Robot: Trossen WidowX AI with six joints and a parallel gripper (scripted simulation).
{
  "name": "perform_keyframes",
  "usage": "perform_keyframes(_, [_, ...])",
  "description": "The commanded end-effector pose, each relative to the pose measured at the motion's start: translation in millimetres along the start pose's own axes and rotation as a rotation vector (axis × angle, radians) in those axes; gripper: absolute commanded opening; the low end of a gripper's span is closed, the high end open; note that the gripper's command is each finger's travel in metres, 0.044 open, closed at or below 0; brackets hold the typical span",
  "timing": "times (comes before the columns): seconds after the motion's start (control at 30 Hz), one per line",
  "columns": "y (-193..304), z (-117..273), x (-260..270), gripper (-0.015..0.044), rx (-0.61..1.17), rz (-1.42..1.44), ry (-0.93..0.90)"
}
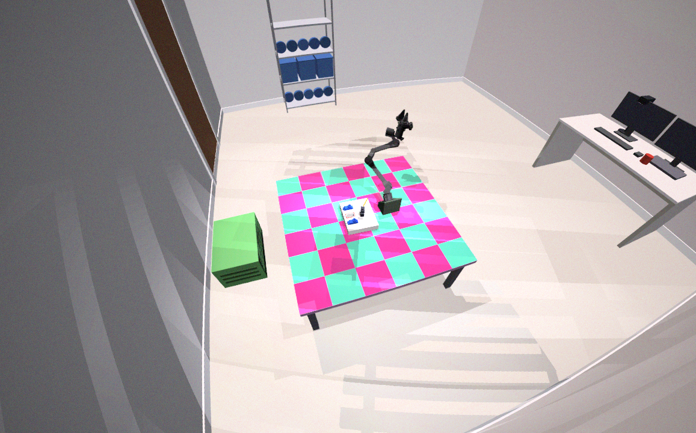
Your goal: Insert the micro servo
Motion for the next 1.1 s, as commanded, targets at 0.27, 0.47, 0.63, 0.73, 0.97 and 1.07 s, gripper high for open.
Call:
perform_keyframes(0.27, [1, -4, 19, 0.0440, -0.003, -0.037, -0.044])
perform_keyframes(0.47, [2, -6, 42, 0.0440, 0.002, -0.118, -0.100])
perform_keyframes(0.63, [5, -7, 62, 0.0440, 0.013, -0.122, -0.141])
perform_keyframes(0.73, [5, -8, 77, 0.0440, 0.018, -0.161, -0.183])
perform_keyframes(0.97, [9, -8, 115, 0.0440, 0.052, -0.259, -0.284])
perform_keyframes(1.07, [17, -8, 125, 0.0440, 0.076, -0.251, -0.305])
Point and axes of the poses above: the point midway between the two fingers, 35 mm back from their tips, its own z axis back along the fingers, its own x axis across the jaws, y = z × x, the point moved 2 cm from there along z, back along the fingers, and after that the axes turned 15 degrees about -z, right-handed, at the moved point
